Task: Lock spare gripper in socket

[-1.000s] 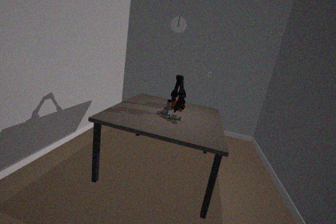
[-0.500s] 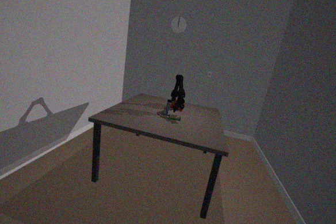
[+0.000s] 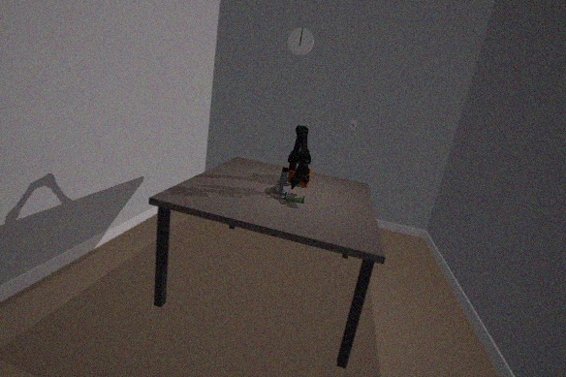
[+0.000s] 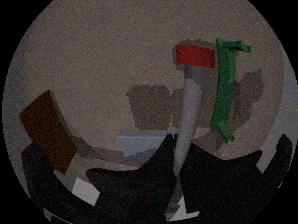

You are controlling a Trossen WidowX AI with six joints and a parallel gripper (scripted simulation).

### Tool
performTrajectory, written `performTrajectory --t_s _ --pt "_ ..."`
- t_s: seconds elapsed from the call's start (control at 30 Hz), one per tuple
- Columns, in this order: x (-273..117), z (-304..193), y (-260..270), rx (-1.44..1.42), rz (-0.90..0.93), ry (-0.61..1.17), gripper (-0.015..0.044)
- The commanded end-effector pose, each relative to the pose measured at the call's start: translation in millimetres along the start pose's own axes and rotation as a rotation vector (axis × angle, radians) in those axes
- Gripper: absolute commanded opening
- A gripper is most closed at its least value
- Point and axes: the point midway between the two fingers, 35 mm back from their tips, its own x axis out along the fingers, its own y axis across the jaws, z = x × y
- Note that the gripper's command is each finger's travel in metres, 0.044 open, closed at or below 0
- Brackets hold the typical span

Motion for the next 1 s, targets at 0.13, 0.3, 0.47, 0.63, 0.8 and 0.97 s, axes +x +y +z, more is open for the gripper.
performTrajectory --t_s 0.13,0.3,0.47,0.63,0.8,0.97 --pt "1.6 -5.3 -0.3 -0.003 0.000 0.003 0.0000" --pt "1.9 -6.5 -0.3 -0.003 0.000 0.003 0.0000" --pt "2.6 -9.2 -0.4 -0.003 0.001 0.002 0.0000" --pt "3.2 -11.7 -0.5 -0.003 0.002 0.002 0.0000" --pt "3.9 -14.3 -0.5 -0.004 0.003 0.002 0.0000" --pt "4.5 -16.8 -0.5 -0.004 0.005 0.002 0.0000"
